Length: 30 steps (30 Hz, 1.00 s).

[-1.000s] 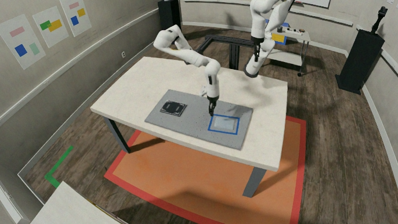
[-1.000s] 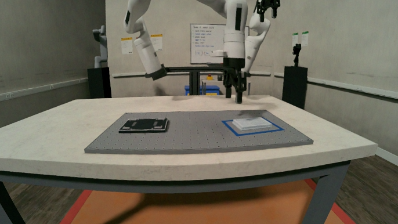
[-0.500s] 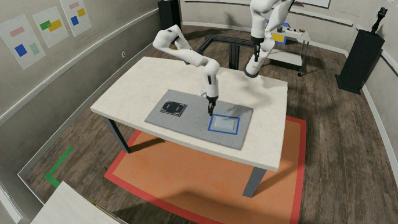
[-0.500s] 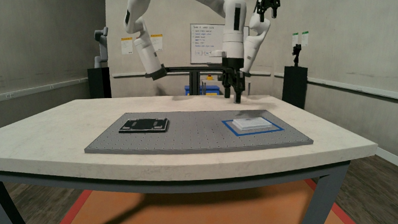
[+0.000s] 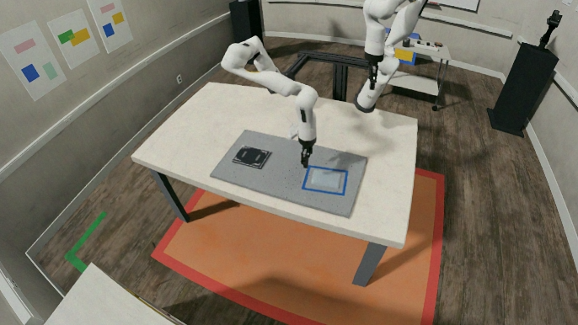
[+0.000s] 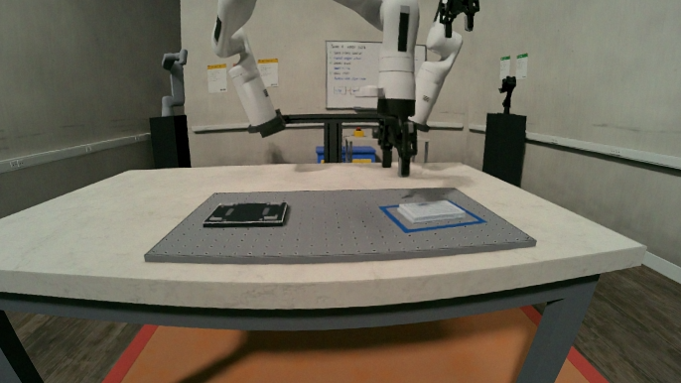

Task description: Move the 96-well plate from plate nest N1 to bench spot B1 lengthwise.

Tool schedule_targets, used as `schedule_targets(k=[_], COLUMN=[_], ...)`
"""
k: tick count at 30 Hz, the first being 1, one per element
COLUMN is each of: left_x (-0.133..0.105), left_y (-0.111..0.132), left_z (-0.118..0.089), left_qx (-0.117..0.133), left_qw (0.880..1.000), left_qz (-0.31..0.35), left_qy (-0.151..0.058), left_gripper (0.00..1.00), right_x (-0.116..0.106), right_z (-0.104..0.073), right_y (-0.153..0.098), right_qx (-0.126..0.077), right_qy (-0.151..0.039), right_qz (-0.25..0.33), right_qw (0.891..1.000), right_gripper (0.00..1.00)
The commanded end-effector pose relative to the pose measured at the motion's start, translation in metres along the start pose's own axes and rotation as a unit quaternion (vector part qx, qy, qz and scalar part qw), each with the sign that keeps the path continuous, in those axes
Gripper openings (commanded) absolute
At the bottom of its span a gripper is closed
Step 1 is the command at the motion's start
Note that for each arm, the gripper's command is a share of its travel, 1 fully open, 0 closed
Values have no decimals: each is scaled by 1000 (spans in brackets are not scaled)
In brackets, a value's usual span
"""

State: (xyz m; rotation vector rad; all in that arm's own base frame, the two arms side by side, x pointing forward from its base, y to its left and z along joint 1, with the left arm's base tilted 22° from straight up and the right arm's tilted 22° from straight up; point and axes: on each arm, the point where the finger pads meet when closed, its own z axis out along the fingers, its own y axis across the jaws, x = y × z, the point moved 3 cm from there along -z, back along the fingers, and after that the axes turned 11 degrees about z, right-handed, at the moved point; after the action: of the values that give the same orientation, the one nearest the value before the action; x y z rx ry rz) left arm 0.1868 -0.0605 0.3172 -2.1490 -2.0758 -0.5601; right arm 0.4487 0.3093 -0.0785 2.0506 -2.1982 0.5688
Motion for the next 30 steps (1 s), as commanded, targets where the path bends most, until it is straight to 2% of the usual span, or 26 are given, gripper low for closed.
schedule_targets(k=[1,30], left_x=[0,0], left_y=[0,0], left_z=[0,0], left_qx=[0,0], left_qw=[1000,1000], left_qz=[0,0], left_qy=[0,0], left_gripper=[1000,1000], right_x=[1,9], right_z=[-1,-1], right_y=[-1,-1], right_qx=[1,1], right_qy=[-1,-1], right_qz=[0,0], right_qw=[1000,1000], right_gripper=[1000,1000])
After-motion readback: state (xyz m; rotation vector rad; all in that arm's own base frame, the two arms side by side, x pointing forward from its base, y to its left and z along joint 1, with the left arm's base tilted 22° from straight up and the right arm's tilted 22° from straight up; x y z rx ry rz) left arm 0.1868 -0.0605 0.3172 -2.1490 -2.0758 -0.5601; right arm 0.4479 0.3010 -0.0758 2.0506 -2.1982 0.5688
